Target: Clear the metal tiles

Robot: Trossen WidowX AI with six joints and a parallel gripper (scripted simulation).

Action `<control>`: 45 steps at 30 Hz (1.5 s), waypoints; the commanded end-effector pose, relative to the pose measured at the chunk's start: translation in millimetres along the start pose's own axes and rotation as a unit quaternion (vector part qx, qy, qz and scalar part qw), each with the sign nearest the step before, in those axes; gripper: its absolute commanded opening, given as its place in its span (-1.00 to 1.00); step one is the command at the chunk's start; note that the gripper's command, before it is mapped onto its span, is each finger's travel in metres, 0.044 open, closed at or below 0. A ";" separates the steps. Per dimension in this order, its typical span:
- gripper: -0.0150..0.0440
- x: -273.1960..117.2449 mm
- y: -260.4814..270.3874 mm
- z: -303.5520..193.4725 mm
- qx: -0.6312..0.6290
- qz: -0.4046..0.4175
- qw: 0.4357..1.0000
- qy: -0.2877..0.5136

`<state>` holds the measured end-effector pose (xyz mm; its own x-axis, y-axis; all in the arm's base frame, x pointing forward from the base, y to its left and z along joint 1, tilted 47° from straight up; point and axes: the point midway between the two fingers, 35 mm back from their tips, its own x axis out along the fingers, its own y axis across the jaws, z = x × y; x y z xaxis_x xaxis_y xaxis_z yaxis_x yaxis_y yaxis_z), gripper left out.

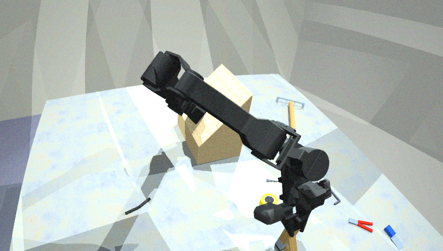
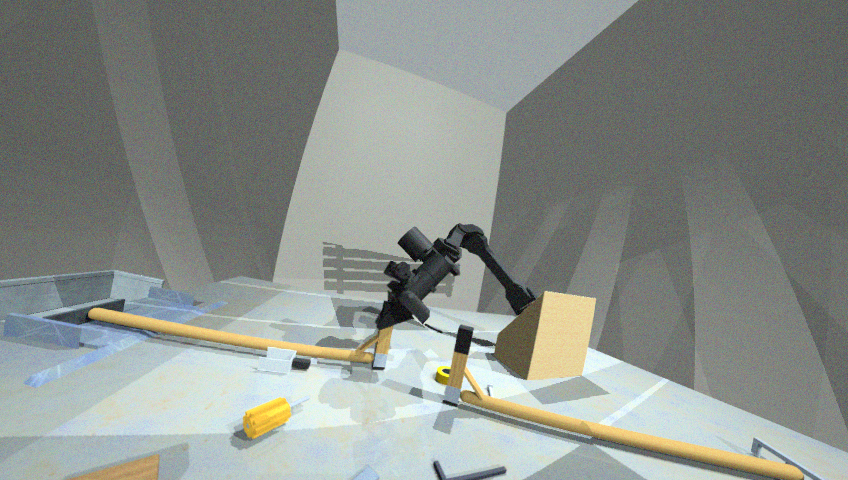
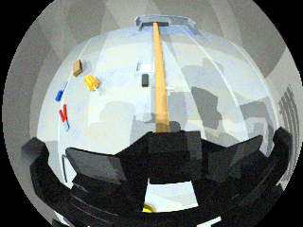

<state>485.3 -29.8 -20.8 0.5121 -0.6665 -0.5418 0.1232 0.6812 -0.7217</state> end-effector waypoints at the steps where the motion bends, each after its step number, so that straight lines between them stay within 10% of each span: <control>1: -0.49 -8.7 4.1 -1.7 -0.001 0.004 1.000 -0.006; 45: -0.49 -52.2 12.2 -56.3 -0.001 0.006 1.000 -0.007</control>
<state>418.7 -9.4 -24.8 0.5175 -0.6611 -0.5433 0.1249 0.6865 -0.7163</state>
